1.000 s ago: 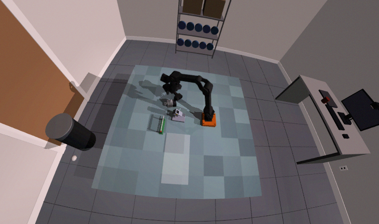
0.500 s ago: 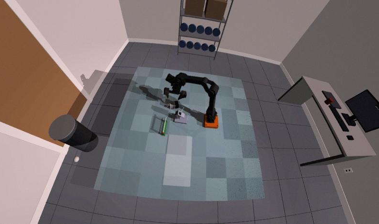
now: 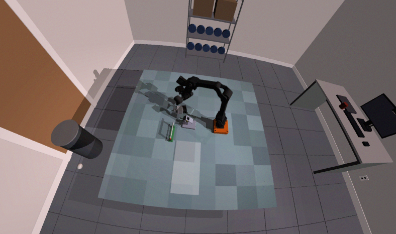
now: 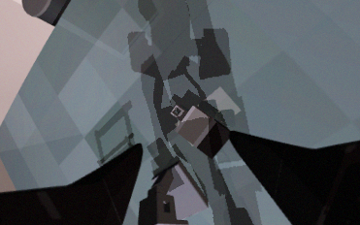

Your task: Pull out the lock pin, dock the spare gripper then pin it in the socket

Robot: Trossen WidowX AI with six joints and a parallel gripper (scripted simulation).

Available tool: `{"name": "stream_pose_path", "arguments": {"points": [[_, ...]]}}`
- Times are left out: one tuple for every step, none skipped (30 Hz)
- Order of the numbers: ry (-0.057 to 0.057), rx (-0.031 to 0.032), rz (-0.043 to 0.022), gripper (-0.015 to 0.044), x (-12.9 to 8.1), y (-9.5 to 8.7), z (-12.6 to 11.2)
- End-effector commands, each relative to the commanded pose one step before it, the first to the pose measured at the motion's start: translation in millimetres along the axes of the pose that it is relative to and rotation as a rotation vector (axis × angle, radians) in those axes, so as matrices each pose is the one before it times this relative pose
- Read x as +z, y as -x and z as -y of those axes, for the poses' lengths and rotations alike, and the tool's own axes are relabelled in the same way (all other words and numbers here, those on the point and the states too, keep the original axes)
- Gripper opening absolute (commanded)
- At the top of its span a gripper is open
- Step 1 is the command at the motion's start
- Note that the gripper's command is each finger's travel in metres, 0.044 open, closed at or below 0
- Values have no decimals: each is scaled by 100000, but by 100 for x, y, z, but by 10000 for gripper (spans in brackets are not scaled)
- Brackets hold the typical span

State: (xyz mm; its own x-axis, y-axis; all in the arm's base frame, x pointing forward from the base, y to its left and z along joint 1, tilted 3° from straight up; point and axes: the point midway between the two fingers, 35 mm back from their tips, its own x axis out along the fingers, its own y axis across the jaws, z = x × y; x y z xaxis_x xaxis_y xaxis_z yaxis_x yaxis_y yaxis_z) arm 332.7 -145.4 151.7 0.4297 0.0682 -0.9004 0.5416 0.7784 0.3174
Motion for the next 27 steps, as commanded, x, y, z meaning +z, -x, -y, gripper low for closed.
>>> {"name": "stream_pose_path", "arguments": {"points": [[83271,5678,12955,440,-240,686,116],[2994,-38,383,440,-3,25,-2],[911,-14,116,440,-1,8,-1],[0,0,0,440,0,0,0],[0,0,0,440,0,0,0],[0,0,0,440,0,0,0],[0,0,0,440,0,0,0],[0,0,0,440,0,0,0],[0,0,0,440,0,0,0],[0,0,0,440,0,0,0],[0,0,0,440,0,0,0],[0,0,0,440,0,0,0],[0,0,0,440,0,0,0],[0,0,0,440,0,0,0],[0,0,0,440,0,0,0],[0,0,0,440,0,0,0],[0,0,0,440,0,0,0],[0,0,0,440,0,0,0],[0,0,0,440,0,0,0],[0,-3,2,440,-43,-97,9],[-1,-5,4,440,-90,-197,16],[-1,-7,5,440,-127,-274,21],[-1,-9,6,440,-169,-355,23],[-2,-11,7,440,-216,-440,23],[-3,-12,7,440,-268,-526,18],[-4,-13,7,440,-308,-578,9],[-5,-12,6,440,-326,-586,-4]]}}
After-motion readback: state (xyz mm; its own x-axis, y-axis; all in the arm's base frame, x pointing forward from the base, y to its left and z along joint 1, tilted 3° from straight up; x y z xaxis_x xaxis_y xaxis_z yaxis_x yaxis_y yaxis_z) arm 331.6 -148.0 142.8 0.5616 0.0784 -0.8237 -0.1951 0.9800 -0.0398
